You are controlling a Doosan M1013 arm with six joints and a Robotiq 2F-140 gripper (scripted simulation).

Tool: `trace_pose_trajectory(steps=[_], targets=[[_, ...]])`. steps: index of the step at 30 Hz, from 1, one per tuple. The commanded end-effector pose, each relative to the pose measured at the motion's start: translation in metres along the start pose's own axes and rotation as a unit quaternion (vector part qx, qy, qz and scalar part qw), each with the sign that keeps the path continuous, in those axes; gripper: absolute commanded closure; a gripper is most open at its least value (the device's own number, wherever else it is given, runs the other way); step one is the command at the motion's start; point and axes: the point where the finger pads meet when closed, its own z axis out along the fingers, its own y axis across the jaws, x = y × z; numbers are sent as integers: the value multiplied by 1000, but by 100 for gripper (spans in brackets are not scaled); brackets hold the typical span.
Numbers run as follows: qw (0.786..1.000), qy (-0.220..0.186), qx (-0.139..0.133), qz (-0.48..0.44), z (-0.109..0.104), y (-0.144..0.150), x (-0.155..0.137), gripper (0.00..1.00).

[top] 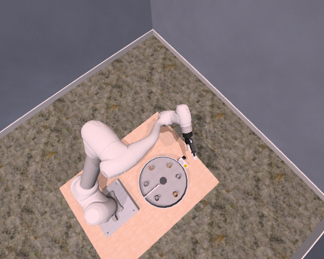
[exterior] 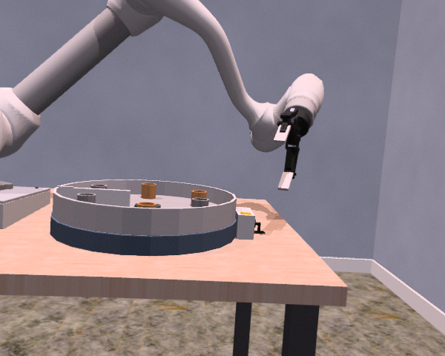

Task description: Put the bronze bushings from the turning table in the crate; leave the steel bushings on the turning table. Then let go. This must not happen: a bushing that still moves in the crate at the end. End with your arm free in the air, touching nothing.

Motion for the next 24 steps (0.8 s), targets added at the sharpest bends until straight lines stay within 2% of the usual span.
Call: trace_pose_trajectory(steps=[1, 19, 22, 24], targets=[[1000, 0, 0, 0, 0, 0, 0, 0], [1000, 1, -1, -1, 0, -1, 1, 0], [1000, 7, -14, -11, 6, -11, 9, 0], [999, 17, -34, -27, 14, -26, 22, 0]])
